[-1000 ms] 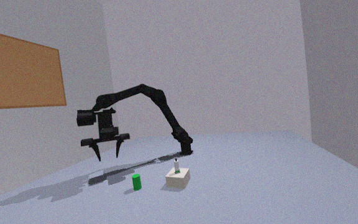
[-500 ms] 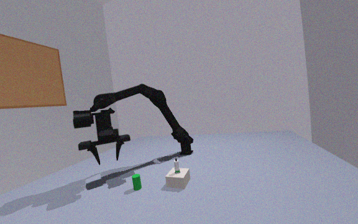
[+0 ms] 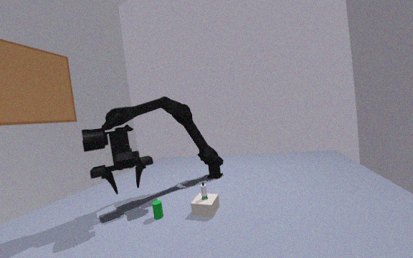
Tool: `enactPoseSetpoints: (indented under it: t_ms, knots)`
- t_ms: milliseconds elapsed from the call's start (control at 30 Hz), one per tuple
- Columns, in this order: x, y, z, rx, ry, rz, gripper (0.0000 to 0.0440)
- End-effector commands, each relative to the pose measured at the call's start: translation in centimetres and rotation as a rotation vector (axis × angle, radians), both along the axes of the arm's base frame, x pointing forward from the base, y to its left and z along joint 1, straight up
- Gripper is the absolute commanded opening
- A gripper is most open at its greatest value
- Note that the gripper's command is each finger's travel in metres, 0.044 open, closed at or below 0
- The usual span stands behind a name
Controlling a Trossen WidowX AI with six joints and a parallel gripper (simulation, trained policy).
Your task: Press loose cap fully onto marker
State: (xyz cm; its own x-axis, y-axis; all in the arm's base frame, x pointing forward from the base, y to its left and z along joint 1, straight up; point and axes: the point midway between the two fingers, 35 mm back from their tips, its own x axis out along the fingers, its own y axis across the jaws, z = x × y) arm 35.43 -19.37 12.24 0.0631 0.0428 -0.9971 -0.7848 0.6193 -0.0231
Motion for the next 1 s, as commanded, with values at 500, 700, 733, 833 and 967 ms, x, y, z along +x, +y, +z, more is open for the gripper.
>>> enactPoseSetpoints:
  t_ms: [500, 700, 733, 833, 967]
  knots:
    - [1.5, 4.8, -1.2, 0.006, 0.085, 0.053, 0.0304]
    - [1.9, 6.7, -1.5, 0.01, 0.109, 0.085, 0.0302]
    - [1.9, 7.1, -1.6, 0.011, 0.113, 0.09, 0.0302]
    - [2.0, 8.1, -1.7, 0.012, 0.125, 0.109, 0.0301]
    - [2.0, 9.3, -1.9, 0.014, 0.141, 0.135, 0.0299]
